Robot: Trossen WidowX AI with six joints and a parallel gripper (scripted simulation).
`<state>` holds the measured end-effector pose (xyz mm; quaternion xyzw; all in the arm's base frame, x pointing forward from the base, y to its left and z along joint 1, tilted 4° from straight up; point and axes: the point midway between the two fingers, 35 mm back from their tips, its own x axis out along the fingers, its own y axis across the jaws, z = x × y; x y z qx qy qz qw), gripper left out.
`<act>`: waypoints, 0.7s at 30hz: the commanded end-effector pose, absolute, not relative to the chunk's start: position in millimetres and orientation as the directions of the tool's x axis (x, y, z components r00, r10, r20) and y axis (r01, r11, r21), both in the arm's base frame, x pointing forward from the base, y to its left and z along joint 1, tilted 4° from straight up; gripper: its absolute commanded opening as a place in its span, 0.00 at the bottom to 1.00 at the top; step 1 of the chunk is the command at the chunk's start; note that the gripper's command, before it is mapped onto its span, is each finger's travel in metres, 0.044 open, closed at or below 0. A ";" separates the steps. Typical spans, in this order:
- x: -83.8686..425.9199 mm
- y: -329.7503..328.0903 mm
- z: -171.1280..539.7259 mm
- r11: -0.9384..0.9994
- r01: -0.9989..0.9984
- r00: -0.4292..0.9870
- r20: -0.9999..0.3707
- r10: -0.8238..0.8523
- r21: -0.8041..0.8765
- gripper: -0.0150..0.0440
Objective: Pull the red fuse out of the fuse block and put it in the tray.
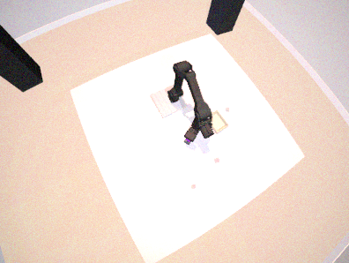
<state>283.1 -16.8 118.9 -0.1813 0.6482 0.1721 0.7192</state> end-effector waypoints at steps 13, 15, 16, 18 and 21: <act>284.3 -17.4 100.3 0.874 -0.485 0.091 -0.996 0.009 -0.036 0.38; 284.6 -17.4 98.4 0.874 -0.485 0.091 -0.996 0.009 -0.036 0.38; 284.7 -17.4 97.4 0.874 -0.485 0.091 -0.996 0.009 -0.036 0.38; 285.0 -17.5 95.5 0.874 -0.485 0.091 -0.996 0.009 -0.036 0.38; 285.3 -17.6 92.6 0.874 -0.485 0.091 -0.996 0.009 -0.036 0.38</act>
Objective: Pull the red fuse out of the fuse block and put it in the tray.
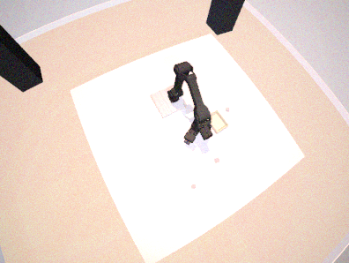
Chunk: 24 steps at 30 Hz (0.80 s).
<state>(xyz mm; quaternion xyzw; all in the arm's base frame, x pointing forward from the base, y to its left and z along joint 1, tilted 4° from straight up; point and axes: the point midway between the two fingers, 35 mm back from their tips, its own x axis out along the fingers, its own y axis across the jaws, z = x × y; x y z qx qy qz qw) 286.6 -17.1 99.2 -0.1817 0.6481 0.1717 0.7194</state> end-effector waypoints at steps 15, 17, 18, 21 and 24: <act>285.6 -17.6 89.3 0.874 -0.485 0.091 -0.996 0.009 -0.036 0.38; 285.7 -17.6 88.8 0.874 -0.485 0.091 -0.996 0.009 -0.036 0.38; 285.7 -17.6 88.3 0.874 -0.485 0.091 -0.996 0.009 -0.036 0.38; 285.9 -17.6 86.2 0.874 -0.485 0.091 -0.996 0.009 -0.036 0.38; 286.2 -17.6 83.4 0.874 -0.485 0.091 -0.996 0.009 -0.036 0.38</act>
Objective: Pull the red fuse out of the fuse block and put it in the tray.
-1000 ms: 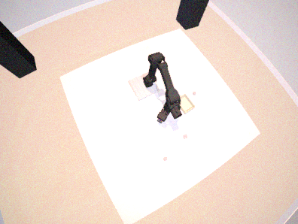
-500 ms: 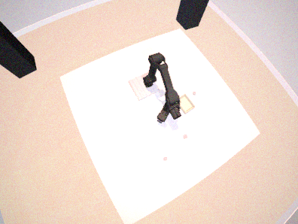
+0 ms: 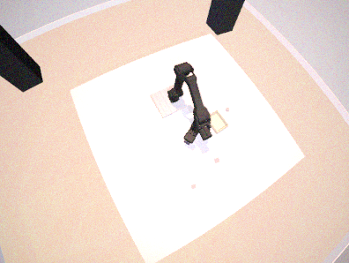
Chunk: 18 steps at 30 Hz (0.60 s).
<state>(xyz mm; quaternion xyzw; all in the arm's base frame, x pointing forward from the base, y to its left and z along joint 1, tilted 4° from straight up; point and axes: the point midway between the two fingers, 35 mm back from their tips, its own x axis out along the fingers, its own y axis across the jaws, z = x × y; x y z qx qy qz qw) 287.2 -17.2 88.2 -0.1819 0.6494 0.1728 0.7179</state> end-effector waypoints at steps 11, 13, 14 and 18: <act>286.5 -17.5 79.3 0.874 -0.485 0.091 -0.996 0.009 -0.036 0.38; 286.5 -17.5 79.3 0.874 -0.485 0.091 -0.996 0.009 -0.036 0.38; 286.5 -17.5 79.3 0.874 -0.485 0.091 -0.996 0.009 -0.036 0.38; 286.9 -17.2 80.5 0.874 -0.485 0.093 -0.996 0.012 -0.035 0.36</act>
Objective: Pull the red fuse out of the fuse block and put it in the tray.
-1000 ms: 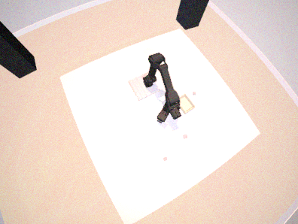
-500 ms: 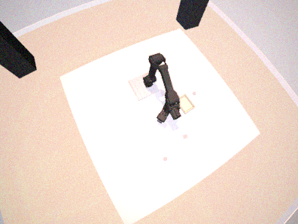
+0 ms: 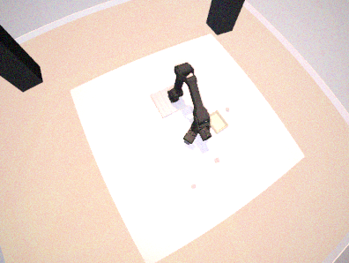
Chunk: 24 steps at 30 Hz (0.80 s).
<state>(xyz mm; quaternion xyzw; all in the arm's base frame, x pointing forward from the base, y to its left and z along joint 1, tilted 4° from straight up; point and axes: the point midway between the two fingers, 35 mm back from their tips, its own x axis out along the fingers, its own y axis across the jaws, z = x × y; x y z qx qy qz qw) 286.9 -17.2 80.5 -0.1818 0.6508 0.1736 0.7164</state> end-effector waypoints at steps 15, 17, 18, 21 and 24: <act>286.9 -17.2 81.3 0.874 -0.485 0.093 -0.996 0.012 -0.035 0.25; 286.9 -17.2 82.2 0.874 -0.485 0.093 -0.996 0.012 -0.035 0.25; 286.9 -17.2 82.7 0.874 -0.485 0.093 -0.996 0.012 -0.035 0.25; 286.8 -17.3 84.2 0.874 -0.485 0.093 -0.996 0.012 -0.035 0.25; 286.7 -17.3 85.6 0.874 -0.485 0.093 -0.996 0.012 -0.035 0.25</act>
